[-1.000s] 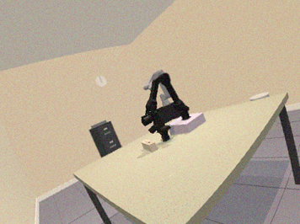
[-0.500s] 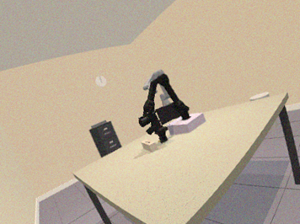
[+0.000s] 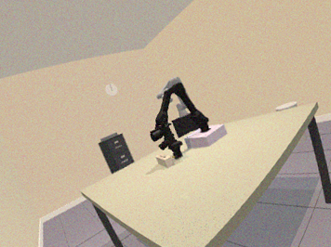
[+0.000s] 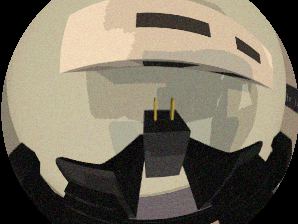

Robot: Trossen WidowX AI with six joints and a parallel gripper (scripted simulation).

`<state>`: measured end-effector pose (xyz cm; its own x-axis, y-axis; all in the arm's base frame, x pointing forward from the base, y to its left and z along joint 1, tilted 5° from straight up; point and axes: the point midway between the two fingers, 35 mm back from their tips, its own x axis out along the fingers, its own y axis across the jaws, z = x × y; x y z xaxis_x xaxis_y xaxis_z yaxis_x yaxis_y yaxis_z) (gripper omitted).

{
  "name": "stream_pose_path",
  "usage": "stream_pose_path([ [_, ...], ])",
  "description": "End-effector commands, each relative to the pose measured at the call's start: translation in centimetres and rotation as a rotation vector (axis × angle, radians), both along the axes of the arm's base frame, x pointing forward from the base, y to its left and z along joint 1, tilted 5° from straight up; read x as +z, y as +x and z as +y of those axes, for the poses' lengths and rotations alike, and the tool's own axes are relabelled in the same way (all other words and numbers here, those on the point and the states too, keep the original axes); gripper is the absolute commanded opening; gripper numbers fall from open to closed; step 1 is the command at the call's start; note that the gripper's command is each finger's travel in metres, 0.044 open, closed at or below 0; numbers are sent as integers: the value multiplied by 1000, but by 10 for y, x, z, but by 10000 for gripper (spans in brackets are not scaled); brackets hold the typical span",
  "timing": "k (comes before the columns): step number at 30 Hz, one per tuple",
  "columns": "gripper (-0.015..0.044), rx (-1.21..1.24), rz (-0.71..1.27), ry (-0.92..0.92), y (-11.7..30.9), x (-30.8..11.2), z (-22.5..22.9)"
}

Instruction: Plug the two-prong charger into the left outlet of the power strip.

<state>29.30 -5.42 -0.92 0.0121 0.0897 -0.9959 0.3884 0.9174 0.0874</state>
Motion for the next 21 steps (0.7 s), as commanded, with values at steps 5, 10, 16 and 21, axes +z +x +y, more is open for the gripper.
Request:
stream_pose_path([
  [5,0,0,4,6,8,-2,-5],
  [10,0,-2,4,6,12,-2,-7],
  [16,0,-2,4,6,13,-3,-7],
  [21,0,-2,4,6,13,-3,-7],
])
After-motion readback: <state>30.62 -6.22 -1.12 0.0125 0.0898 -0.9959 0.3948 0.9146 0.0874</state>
